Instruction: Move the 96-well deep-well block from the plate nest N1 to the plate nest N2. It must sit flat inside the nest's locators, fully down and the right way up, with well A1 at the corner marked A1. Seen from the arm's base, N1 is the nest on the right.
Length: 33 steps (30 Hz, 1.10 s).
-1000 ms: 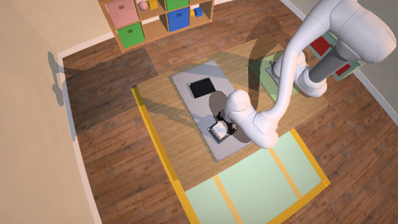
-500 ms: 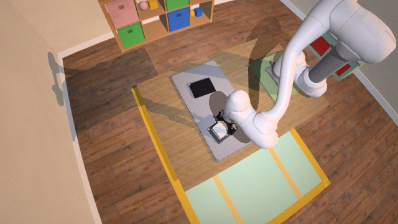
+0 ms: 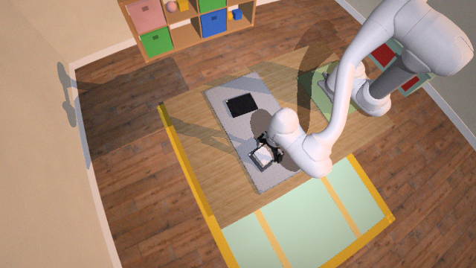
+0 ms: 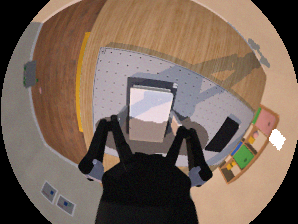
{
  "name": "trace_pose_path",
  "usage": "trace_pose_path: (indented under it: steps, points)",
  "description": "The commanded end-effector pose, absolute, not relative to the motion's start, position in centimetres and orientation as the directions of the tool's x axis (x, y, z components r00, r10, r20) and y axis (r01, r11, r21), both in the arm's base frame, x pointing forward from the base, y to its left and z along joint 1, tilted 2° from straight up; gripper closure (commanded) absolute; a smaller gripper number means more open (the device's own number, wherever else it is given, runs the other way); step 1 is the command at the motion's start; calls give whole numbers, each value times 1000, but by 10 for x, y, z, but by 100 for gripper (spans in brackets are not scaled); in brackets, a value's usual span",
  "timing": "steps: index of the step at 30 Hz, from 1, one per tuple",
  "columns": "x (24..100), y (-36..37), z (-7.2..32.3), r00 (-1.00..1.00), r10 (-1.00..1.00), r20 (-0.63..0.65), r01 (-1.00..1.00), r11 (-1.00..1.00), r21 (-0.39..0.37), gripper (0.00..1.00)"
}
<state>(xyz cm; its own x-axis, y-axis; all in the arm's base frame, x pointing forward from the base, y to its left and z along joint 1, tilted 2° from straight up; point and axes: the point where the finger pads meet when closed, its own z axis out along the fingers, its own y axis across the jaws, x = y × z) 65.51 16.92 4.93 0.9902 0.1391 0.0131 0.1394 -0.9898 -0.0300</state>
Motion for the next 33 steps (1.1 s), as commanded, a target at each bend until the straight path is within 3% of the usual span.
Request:
trace_pose_path:
  steps: [1, 19, 33]
  points:
    - [655, 169, 49, 990, 139, 13, 139, -990, -30, 0]
    - [655, 169, 49, 990, 139, 13, 139, -990, -30, 0]
    - [655, 168, 84, 990, 139, 13, 139, -990, -30, 0]
